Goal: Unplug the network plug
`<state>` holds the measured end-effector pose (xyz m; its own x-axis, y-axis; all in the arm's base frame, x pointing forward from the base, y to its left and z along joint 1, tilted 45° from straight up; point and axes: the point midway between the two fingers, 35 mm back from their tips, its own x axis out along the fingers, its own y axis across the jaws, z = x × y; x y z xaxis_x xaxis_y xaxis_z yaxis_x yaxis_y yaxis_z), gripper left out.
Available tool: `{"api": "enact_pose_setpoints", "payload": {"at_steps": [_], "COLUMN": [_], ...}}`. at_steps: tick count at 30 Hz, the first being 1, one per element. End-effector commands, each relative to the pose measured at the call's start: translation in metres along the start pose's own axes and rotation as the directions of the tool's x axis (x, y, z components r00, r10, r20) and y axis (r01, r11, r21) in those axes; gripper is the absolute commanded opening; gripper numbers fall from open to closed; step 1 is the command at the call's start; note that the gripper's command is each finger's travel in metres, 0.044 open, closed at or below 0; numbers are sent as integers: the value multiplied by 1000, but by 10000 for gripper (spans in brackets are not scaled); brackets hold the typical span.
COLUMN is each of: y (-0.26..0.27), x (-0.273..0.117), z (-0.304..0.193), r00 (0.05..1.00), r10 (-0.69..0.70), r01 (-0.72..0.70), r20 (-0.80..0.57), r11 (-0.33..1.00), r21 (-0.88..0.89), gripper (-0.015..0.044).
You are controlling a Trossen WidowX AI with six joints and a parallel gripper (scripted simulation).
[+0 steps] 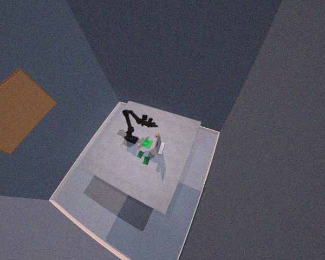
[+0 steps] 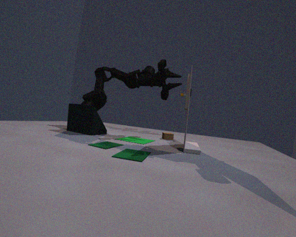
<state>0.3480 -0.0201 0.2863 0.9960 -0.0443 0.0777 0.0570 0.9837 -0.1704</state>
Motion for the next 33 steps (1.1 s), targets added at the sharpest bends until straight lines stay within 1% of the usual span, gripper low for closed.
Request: {"api": "enact_pose_setpoints", "payload": {"at_steps": [1, 16, 33], "y": [-3, -13, -23], "x": [8, 17, -3], "z": [-24, -95, -166], "r00": [1000, 998, 993], "r10": [-3, -17, -33], "r01": [2, 0, -22], "r20": [-19, -64, -115], "r11": [998, 967, 893], "r21": [-64, -254, -450], "gripper": [156, 156, 156]}}
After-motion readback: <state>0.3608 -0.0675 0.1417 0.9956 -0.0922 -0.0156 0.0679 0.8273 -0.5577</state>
